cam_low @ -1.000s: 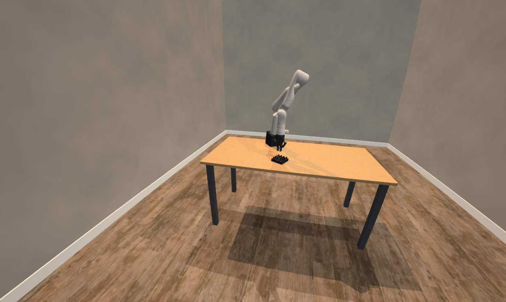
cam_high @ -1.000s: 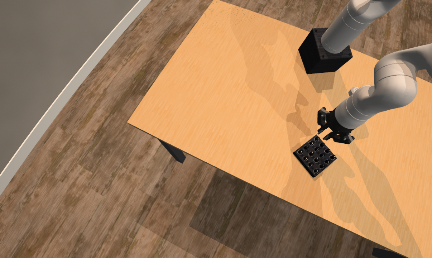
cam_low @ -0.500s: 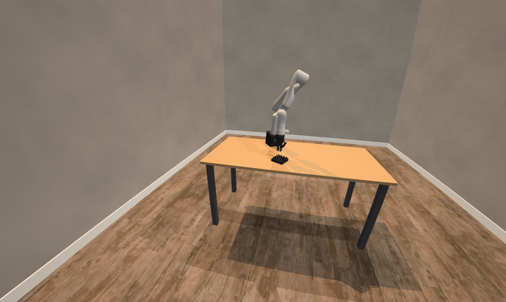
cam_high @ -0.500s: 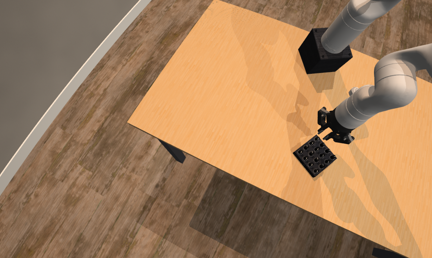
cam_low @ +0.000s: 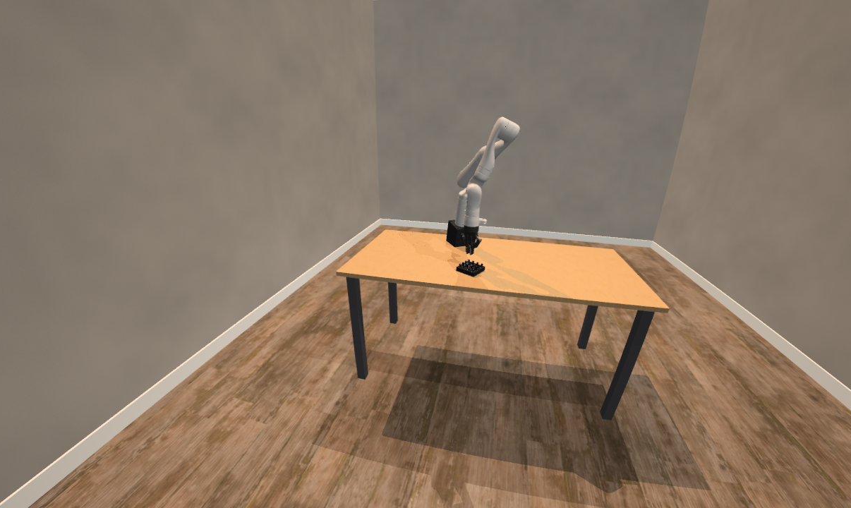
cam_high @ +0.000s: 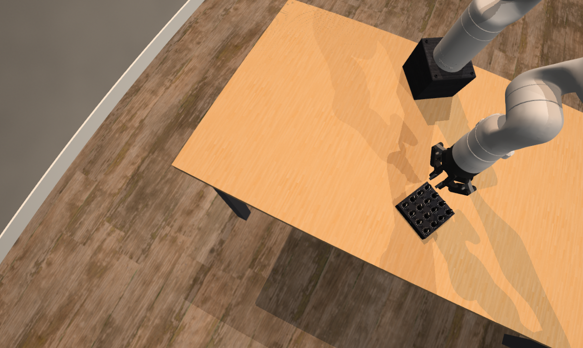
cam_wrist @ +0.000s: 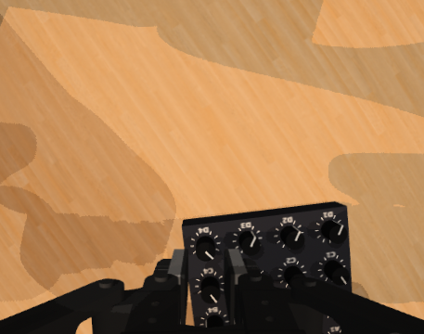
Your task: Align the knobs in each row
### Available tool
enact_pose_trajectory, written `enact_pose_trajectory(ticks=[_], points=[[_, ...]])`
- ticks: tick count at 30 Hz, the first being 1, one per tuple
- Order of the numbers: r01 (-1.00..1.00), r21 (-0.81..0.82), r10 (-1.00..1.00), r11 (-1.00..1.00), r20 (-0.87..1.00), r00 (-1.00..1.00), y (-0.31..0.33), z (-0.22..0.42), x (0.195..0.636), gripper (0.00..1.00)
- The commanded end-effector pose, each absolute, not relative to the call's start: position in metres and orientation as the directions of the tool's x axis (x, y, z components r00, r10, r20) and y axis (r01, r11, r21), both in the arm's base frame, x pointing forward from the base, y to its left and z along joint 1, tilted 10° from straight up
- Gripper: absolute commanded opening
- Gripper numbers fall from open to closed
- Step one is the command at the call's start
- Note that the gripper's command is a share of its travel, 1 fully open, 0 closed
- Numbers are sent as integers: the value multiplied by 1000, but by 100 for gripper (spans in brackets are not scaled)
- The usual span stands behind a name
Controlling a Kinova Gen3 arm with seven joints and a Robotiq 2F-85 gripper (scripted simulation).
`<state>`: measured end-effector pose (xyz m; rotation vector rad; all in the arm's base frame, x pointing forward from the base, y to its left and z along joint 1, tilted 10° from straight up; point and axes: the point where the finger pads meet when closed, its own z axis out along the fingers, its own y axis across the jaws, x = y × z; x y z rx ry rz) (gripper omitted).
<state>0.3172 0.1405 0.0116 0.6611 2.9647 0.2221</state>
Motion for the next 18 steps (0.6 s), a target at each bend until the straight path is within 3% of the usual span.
enact_pose_trajectory(ticks=[1,18], points=[[419,163,433,893,-60,-899,141,12,317,19],[715,171,725,678,4,-689,140,16,316,19]])
